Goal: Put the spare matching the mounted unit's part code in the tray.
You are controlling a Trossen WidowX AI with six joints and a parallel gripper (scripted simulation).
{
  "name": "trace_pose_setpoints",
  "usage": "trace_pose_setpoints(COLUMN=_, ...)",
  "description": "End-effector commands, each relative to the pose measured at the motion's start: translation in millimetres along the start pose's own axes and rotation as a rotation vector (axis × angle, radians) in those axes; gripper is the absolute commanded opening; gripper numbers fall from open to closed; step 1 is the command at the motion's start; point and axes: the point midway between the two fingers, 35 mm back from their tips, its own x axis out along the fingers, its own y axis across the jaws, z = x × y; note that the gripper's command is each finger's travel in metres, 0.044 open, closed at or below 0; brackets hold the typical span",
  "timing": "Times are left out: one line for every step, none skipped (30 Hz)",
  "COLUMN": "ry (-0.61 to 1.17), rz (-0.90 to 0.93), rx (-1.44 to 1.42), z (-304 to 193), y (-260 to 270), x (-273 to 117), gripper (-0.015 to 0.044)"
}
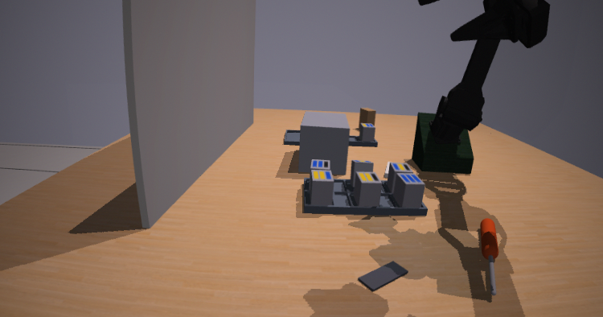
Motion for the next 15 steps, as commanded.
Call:
trace_pose_setpoints(ry=0.000, rz=0.000, rx=0.000, z=0, y=0, x=0, gripper=0.0426)
trace_pose_setpoints(ry=0.000, rz=0.000, rx=0.000, z=0, y=0, x=0, gripper=0.0440)
trace_pose_setpoints(ry=0.000, rz=0.000, rx=0.000, z=0, y=0, x=0, gripper=0.0440)
trace_pose_setpoints(ry=0.000, rz=0.000, rx=0.000, z=0, y=0, x=0, gripper=0.0440)
trace_pose_setpoints(ry=0.000, rz=0.000, rx=0.000, z=0, y=0, x=0, gripper=0.0440)
trace_pose_setpoints(ry=0.000, rz=0.000, rx=0.000, z=0, y=0, x=0, gripper=0.0440)
trace_pose_setpoints(ry=0.006, rz=-0.004, rx=-0.005, z=0, y=1, x=1, gripper=0.0440)
trace_pose_setpoints(ry=0.026, rz=-0.016, rx=-0.018, z=-1, y=4, x=5, gripper=0.0440)
trace_pose_setpoints(ry=0.060, rz=-0.035, rx=-0.039, z=-1, y=7, x=12, gripper=0.0440)
trace_pose_setpoints(ry=0.103, rz=-0.056, rx=-0.061, z=-2, y=12, x=20, gripper=0.0440)
trace_pose_setpoints(ry=0.147, rz=-0.075, rx=-0.081, z=-3, y=15, x=29, gripper=0.0440)
trace_pose_setpoints(ry=0.192, rz=-0.093, rx=-0.097, z=-5, y=17, x=39, gripper=0.0440)
trace_pose_setpoints(ry=0.238, rz=-0.108, rx=-0.110, z=-6, y=19, x=49, gripper=0.0440)
trace_pose_setpoints(ry=0.285, rz=-0.121, rx=-0.120, z=-7, y=19, x=60, gripper=0.0440)
trace_pose_setpoints(ry=0.333, rz=-0.131, rx=-0.126, z=-9, y=19, x=71, gripper=0.0440)
